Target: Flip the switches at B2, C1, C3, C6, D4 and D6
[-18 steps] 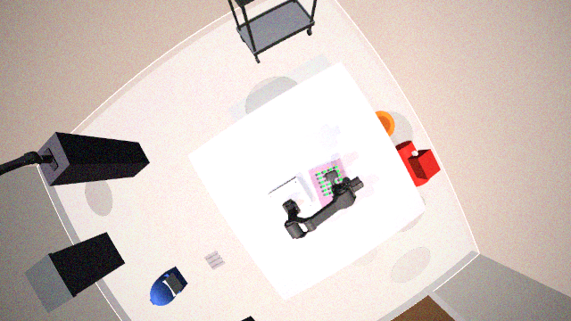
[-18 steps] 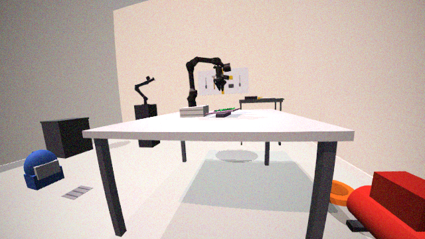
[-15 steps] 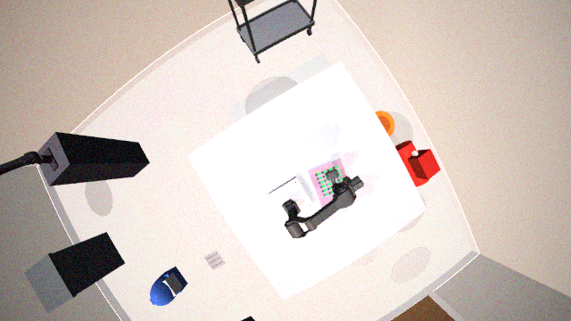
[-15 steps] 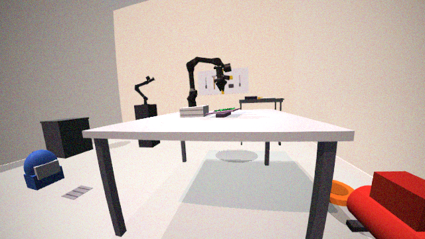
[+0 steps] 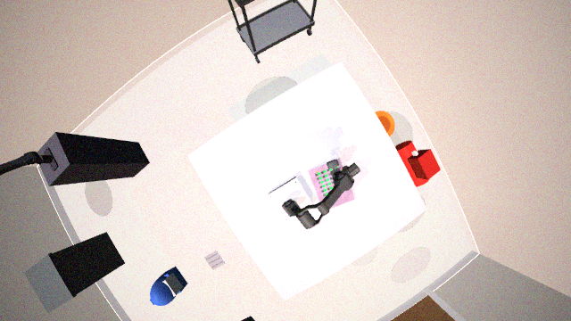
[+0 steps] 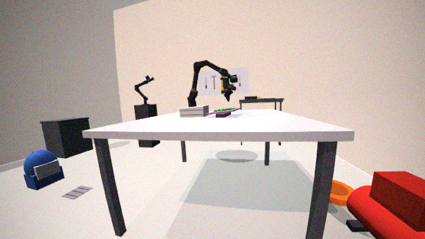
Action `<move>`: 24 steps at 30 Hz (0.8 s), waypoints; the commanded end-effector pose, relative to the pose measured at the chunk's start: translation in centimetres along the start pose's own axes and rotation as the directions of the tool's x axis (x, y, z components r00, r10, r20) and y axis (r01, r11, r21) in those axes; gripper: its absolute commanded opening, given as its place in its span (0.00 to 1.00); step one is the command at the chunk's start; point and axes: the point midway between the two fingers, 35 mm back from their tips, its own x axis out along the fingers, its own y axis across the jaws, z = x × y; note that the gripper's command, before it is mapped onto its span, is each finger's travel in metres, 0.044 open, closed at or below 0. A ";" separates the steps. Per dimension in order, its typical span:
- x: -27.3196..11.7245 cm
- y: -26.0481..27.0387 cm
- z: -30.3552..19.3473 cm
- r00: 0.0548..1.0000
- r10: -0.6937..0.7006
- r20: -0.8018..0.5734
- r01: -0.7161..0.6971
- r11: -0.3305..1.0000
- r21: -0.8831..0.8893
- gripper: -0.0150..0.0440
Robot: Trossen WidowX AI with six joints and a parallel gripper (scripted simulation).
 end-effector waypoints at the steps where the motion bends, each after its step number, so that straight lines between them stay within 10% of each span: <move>1: 2.9 -0.1 -0.1 1.000 -0.004 -0.027 0.005 1.000 0.003 0.25; 24: 5.5 -0.1 -0.1 1.000 -0.005 -0.029 0.005 1.000 0.003 0.25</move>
